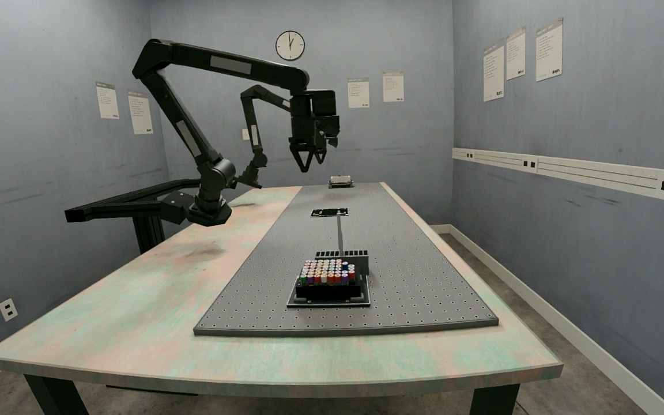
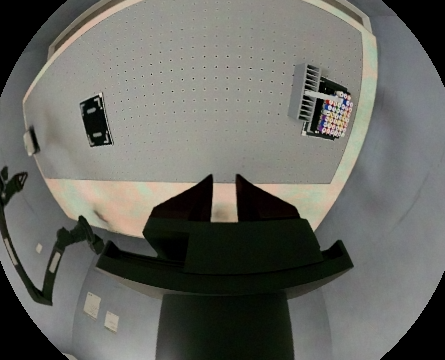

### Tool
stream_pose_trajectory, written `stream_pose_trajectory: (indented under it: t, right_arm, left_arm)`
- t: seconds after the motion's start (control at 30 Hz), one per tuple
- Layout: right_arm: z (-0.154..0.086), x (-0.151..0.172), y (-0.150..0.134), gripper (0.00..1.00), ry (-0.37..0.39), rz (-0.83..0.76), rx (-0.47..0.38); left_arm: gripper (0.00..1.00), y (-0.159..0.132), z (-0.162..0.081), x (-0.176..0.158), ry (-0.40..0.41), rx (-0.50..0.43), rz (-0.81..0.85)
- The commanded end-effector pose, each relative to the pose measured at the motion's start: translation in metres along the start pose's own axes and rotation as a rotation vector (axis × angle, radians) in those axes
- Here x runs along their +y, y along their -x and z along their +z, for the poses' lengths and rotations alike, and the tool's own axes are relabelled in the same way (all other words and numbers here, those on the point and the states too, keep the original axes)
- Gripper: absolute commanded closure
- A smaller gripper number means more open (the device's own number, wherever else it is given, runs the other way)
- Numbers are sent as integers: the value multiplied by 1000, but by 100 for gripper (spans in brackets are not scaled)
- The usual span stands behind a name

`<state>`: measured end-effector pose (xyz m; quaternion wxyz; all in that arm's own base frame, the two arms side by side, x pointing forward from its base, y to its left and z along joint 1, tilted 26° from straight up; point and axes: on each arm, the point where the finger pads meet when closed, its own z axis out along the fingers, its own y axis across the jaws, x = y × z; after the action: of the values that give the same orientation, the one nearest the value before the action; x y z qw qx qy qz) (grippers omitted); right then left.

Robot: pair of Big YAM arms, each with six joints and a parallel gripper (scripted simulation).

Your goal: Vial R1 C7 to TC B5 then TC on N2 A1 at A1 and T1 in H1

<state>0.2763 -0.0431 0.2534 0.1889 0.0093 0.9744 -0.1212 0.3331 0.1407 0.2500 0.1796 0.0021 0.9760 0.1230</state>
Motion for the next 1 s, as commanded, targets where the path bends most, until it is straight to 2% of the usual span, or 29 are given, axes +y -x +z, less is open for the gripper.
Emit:
stream_pose_trajectory:
  t: [0.0,0.77,0.8,0.83,0.97]
  right_arm:
    - [-12,-4,10,76,-6,22,-32]
    - [-12,-4,10,76,-6,22,-32]
    - [-12,-4,10,76,-6,22,-32]
    - [-12,-4,10,76,-6,22,-32]
    - [-12,-4,10,76,-6,22,-32]
  left_arm:
    - [0,-4,-18,-12,8,-27,-28]
    - [0,-37,-43,-74,6,-25,-28]
    - [0,-29,-55,-74,9,-54,-35]
    - [0,-39,-48,-80,6,-30,-30]
    - [0,-47,-51,-94,5,-25,-28]
